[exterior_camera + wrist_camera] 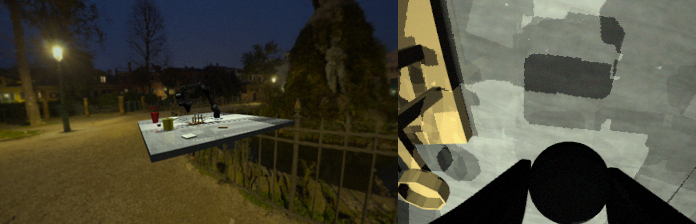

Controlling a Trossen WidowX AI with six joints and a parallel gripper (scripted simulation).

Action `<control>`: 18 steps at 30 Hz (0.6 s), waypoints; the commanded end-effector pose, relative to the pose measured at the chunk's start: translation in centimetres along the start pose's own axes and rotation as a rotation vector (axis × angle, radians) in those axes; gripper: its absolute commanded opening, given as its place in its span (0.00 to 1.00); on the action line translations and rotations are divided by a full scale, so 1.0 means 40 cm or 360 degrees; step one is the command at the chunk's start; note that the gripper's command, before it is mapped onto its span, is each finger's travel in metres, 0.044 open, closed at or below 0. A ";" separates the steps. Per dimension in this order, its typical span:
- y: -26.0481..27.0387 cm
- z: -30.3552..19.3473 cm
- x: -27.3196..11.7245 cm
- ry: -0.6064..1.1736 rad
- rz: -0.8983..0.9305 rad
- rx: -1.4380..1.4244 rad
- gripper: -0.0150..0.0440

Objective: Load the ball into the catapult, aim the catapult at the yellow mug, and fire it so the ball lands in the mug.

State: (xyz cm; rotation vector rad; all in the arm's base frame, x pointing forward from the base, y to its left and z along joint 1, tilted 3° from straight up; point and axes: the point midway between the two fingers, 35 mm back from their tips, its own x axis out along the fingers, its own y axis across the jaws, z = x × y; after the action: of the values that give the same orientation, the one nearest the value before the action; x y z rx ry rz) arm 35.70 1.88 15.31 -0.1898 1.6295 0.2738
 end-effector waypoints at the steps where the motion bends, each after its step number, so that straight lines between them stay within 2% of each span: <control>1: 0.057 -0.028 0.010 0.0056 -0.0009 -0.0037 0.25; 18: 0.272 -0.187 0.079 0.0312 -0.0067 -0.0237 0.25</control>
State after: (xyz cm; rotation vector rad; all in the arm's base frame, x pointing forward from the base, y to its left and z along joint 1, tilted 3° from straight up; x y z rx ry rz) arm 26.70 9.82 13.40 -0.3477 1.7815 0.3565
